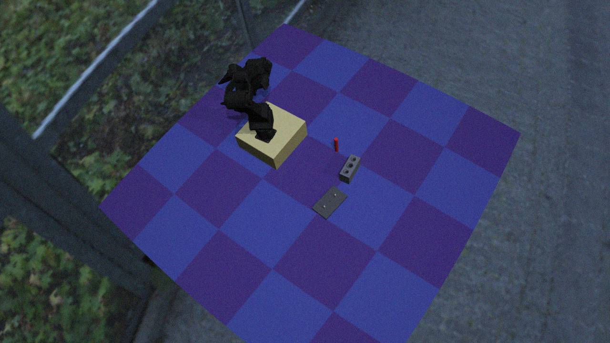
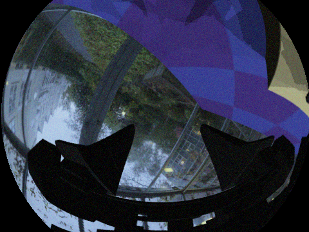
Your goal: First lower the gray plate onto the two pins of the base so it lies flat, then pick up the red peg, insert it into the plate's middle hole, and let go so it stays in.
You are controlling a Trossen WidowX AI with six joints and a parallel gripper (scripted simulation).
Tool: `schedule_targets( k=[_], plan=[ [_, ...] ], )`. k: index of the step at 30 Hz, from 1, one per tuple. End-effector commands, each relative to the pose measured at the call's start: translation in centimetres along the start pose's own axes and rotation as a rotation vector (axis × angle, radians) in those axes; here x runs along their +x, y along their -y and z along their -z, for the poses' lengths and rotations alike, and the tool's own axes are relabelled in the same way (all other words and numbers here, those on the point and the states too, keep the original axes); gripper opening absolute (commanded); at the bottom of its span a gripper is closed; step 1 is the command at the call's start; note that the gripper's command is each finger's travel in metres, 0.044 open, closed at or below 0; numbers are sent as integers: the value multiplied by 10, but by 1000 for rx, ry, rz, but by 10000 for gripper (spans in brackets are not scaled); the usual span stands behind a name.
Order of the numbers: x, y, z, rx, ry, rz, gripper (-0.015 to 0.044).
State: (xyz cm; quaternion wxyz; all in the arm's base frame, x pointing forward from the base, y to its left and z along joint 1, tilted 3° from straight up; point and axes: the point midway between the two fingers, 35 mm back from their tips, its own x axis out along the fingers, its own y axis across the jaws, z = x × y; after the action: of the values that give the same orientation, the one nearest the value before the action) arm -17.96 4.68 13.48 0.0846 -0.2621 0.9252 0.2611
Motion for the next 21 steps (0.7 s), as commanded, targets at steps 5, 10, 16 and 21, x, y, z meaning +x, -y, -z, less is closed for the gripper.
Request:
schedule_targets(
  k=[5,10,16,21],
  plan=[
    [-8,-9,-10,28,53,-23,440],
    [-44,-34,-44,139,236,-106,440],
    [-96,-47,-76,243,435,-199,440],
    [-146,-48,-98,387,580,-283,440]
  ],
)
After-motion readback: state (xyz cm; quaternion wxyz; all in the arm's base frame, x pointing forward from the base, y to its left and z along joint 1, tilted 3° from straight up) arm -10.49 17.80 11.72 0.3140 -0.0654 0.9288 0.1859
